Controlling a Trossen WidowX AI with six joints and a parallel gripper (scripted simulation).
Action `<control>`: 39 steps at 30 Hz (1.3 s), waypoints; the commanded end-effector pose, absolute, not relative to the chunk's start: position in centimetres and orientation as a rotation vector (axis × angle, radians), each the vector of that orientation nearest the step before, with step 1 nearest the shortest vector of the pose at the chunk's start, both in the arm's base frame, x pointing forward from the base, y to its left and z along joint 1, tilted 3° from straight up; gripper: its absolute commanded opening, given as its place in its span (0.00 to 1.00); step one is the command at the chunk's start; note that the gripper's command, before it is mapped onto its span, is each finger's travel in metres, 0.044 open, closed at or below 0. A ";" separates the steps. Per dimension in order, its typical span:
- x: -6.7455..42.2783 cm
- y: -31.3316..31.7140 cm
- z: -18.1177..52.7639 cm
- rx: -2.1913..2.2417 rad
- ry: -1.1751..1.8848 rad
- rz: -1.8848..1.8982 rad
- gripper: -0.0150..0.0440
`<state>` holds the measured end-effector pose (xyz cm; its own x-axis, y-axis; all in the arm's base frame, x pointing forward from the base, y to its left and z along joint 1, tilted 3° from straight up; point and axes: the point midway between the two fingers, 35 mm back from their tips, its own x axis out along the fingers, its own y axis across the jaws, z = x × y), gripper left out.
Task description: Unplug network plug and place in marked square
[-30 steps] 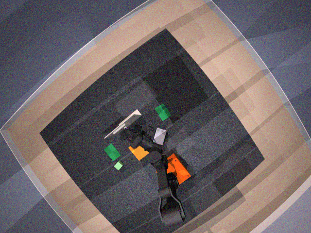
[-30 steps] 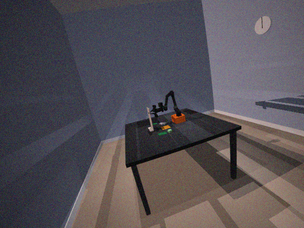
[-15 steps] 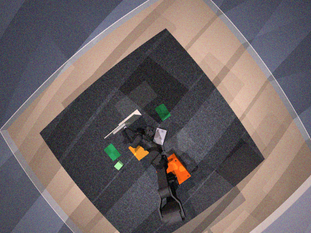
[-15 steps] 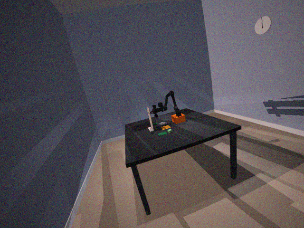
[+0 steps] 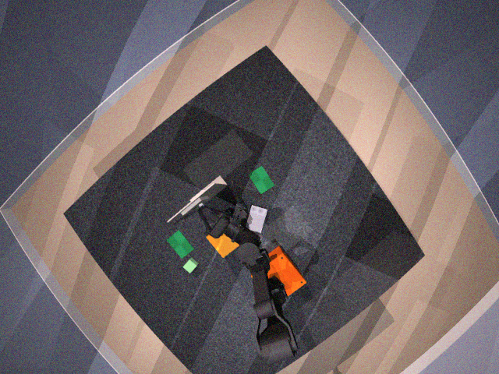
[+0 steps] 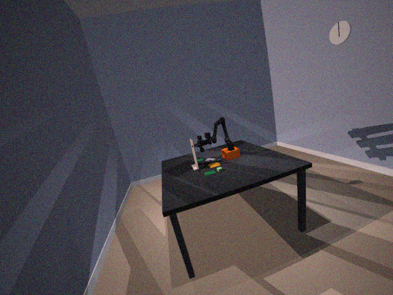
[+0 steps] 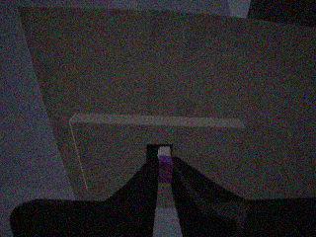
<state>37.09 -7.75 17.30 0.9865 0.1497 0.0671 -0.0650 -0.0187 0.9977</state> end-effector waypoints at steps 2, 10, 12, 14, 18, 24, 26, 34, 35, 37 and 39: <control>36.7 -7.7 17.3 1.584 0.064 0.168 0.25; 36.2 -7.7 17.2 1.584 0.064 0.168 0.25; 36.1 -7.6 17.2 1.584 0.064 0.167 0.25; 36.0 -7.6 17.2 1.584 0.064 0.167 0.25; 35.7 -7.6 17.2 1.584 0.064 0.167 0.25; 35.3 -7.6 17.2 1.584 0.064 0.167 0.25; 35.2 -7.6 17.1 1.584 0.064 0.167 0.25; 34.6 -7.6 17.1 1.584 0.065 0.167 0.25; 34.5 -7.6 17.1 1.584 0.065 0.167 0.25; 34.4 -7.7 17.1 1.584 0.065 0.166 0.25; 34.2 -7.7 17.1 1.584 0.065 0.166 0.25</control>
